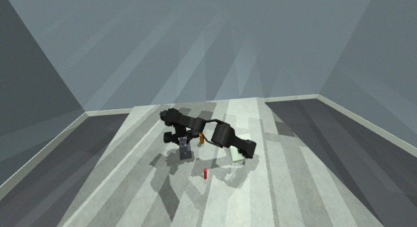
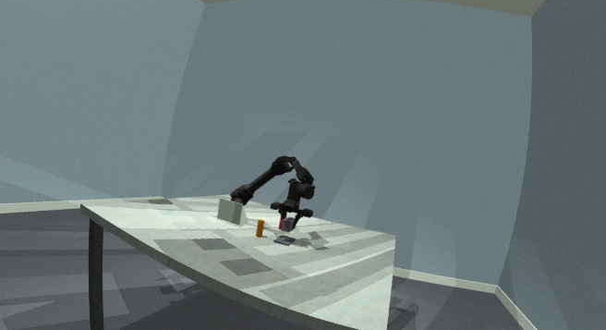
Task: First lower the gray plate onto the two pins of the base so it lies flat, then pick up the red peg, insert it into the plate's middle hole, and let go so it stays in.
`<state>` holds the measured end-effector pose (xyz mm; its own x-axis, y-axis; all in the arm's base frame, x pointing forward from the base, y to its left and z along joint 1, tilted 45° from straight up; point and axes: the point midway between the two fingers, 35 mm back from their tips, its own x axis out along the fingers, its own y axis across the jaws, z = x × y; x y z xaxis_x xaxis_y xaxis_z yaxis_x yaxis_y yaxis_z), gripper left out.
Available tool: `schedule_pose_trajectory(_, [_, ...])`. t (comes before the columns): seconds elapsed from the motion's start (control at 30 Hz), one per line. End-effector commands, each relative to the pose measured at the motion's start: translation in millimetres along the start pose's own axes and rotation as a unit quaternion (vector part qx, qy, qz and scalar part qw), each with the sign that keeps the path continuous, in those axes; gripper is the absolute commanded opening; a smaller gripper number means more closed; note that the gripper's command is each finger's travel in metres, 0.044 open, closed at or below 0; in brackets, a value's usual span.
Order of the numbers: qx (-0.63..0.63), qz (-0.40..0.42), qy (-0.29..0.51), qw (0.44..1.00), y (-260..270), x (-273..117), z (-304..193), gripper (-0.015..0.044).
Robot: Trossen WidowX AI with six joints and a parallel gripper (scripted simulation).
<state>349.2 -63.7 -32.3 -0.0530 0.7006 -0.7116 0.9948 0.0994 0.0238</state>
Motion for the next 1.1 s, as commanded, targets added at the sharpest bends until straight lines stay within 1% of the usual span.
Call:
schedule_pose_trajectory(0.0, [0.002,-0.003,0.000,1.000,-3.9,4.5,6.4,0.0000])
schedule_pose_trajectory(0.7, [0.002,-0.003,0.000,1.000,-4.6,4.8,7.6,0.0000])
schedule_pose_trajectory(1.07, [0.002,-0.003,0.000,1.000,-4.7,20.8,7.6,0.0000])
